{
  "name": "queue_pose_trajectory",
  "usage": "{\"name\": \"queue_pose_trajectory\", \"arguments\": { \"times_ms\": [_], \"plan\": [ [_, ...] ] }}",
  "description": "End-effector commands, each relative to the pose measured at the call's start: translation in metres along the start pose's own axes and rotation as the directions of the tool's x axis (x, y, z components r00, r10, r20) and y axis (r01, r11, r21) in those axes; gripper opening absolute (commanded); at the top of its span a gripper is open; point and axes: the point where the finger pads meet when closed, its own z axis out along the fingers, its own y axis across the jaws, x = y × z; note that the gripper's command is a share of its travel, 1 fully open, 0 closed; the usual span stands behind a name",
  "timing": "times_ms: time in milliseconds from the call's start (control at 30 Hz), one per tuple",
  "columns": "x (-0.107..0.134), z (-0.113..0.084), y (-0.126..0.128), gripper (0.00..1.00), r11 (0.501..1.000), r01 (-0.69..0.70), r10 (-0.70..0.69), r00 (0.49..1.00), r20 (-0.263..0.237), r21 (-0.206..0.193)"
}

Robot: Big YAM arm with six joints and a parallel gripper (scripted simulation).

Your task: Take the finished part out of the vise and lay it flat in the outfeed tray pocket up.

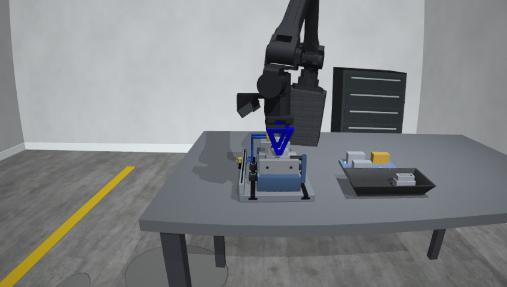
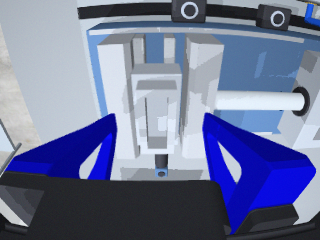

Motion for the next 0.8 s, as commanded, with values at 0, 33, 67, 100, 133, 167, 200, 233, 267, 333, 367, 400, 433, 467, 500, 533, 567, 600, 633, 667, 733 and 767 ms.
{"name": "queue_pose_trajectory", "arguments": {
  "times_ms": [0,33,67,100,133,167,200,233,267,333,367,400,433,467,500,533,567,600,633,667,733,767],
  "plan": [
    [-0.0004,-0.0087,0.0280,0.64,0.999,0.009,-0.008,1.000,0.015,-0.049],
    [-0.0004,-0.0087,0.0280,0.64,0.999,0.009,-0.008,1.000,0.015,-0.049],
    [-0.0004,-0.0087,0.0280,0.64,0.999,0.009,-0.008,1.000,0.015,-0.049],
    [-0.0004,-0.0120,0.0296,0.64,0.998,0.010,-0.009,1.000,0.017,-0.055],
    [-0.0005,-0.0117,0.0296,0.64,0.998,0.010,-0.009,1.000,0.017,-0.056],
    [-0.0005,-0.0113,0.0296,0.64,0.998,0.010,-0.009,1.000,0.017,-0.055],
    [-0.0005,-0.0109,0.0295,0.64,0.998,0.010,-0.009,1.000,0.017,-0.055],
    [-0.0005,-0.0107,0.0295,0.64,0.998,0.010,-0.009,1.000,0.017,-0.055],
    [-0.0006,-0.0106,0.0294,0.64,0.998,0.010,-0.009,1.000,0.017,-0.055],
    [-0.0006,-0.0105,0.0294,0.64,0.998,0.010,-0.009,1.000,0.017,-0.055],
    [-0.0006,-0.0105,0.0293,0.64,0.998,0.010,-0.009,1.000,0.017,-0.054],
    [-0.0005,-0.0105,0.0290,0.64,0.999,0.010,-0.009,1.000,0.017,-0.053],
    [-0.0005,-0.0105,0.0290,0.64,0.999,0.010,-0.009,1.000,0.017,-0.053],
    [-0.0005,-0.0105,0.0290,0.64,0.999,0.010,-0.009,1.000,0.017,-0.053],
    [-0.0005,-0.0105,0.0290,0.64,0.999,0.010,-0.009,1.000,0.017,-0.053],
    [-0.0005,-0.0105,0.0290,0.64,0.999,0.010,-0.009,1.000,0.017,-0.053],
    [-0.0005,-0.0105,0.0290,0.64,0.999,0.010,-0.009,1.000,0.017,-0.053],
    [-0.0005,-0.0105,0.0290,0.64,0.999,0.010,-0.009,1.000,0.017,-0.053],
    [-0.0005,-0.0105,0.0290,0.64,0.999,0.010,-0.009,1.000,0.017,-0.053],
    [-0.0005,-0.0105,0.0290,0.64,0.999,0.010,-0.009,1.000,0.017,-0.053],
    [-0.0005,-0.0105,0.0290,0.64,0.999,0.010,-0.009,1.000,0.017,-0.053],
    [-0.0005,-0.0105,0.0290,0.64,0.999,0.010,-0.009,1.000,0.017,-0.053]
  ]
}}
